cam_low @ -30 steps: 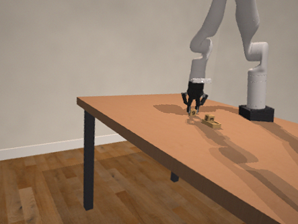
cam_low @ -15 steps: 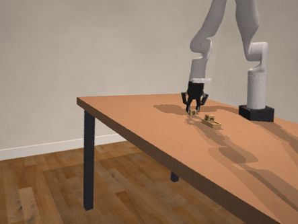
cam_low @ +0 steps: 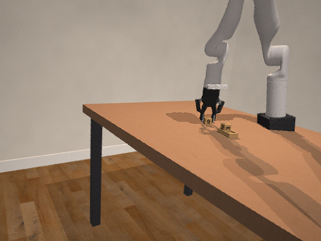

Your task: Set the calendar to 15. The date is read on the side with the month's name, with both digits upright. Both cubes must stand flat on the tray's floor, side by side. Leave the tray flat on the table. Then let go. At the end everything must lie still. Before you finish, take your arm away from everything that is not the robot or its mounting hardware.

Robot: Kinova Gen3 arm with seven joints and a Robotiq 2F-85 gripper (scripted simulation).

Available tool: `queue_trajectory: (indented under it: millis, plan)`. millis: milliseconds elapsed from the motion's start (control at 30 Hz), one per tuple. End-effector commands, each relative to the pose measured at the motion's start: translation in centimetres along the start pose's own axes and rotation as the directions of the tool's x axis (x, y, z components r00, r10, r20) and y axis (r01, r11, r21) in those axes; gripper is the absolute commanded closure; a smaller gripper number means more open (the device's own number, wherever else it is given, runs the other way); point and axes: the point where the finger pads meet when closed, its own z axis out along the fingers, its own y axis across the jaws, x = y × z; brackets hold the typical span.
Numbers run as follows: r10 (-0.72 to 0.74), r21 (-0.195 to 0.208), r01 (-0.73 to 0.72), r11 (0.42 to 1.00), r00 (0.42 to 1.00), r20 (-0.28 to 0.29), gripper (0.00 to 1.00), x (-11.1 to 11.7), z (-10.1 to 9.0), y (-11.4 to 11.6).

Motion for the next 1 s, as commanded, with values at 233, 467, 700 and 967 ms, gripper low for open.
queue_trajectory:
  millis: [233, 467, 700, 967]
  plan:
    - [0.000, -0.001, 0.000, 1.000, 1.000, 0.000, 0.52, 0.0, -0.4, 0.0]
    - [0.000, -0.001, 0.000, 1.000, 1.000, 0.000, 0.52, 0.0, -1.0, 0.0]
    - [0.000, -0.001, 0.000, 1.000, 1.000, 0.000, 0.52, 0.0, -2.4, 0.0]
    - [0.000, -0.001, 0.000, 1.000, 1.000, 0.000, 0.52, 0.0, -4.6, 0.0]
